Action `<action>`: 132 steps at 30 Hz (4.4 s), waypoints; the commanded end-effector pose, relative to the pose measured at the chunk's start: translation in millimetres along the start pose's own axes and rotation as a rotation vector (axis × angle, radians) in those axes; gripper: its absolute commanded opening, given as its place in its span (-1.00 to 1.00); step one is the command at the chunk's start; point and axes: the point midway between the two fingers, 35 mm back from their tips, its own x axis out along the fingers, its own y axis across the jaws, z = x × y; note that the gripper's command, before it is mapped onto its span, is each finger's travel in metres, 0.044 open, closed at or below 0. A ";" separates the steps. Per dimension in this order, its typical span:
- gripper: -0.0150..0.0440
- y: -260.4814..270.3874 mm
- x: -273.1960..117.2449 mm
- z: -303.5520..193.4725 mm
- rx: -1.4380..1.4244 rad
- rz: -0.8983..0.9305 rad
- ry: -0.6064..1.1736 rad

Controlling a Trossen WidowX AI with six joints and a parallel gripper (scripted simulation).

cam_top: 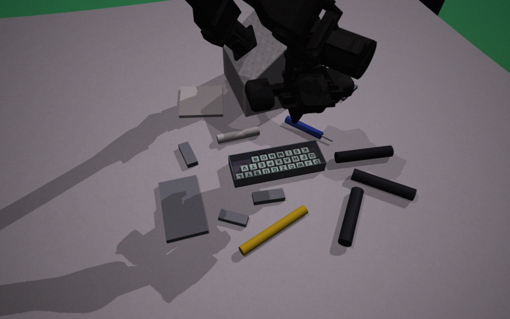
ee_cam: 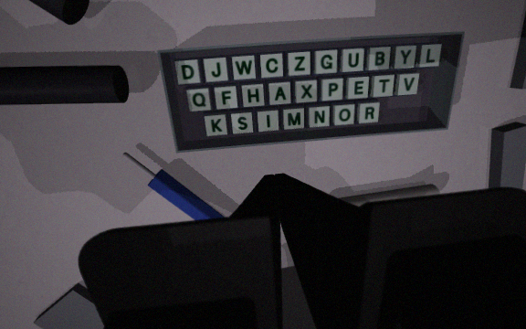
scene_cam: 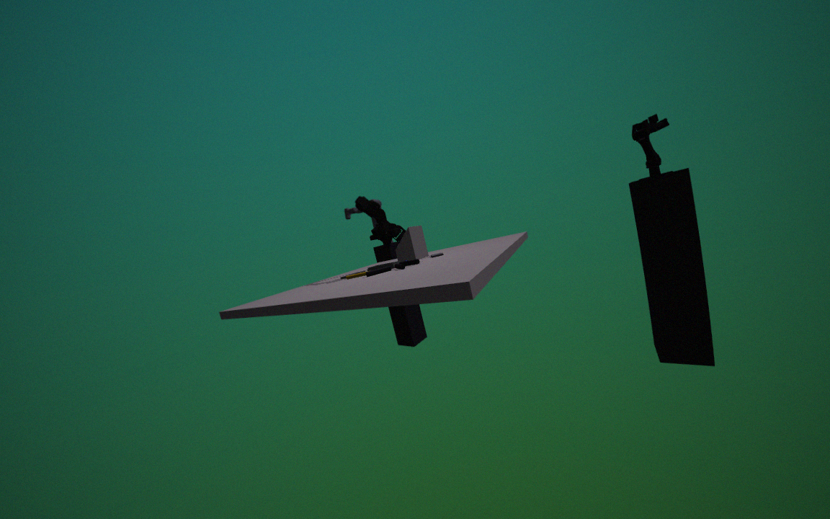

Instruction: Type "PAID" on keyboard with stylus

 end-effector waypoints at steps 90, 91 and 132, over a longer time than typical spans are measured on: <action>0.02 83.6 79.7 -27.4 -0.703 -0.183 0.506; 0.02 83.6 80.5 -27.4 -0.703 -0.183 0.506; -0.49 84.5 75.5 -25.6 -0.695 -0.178 0.504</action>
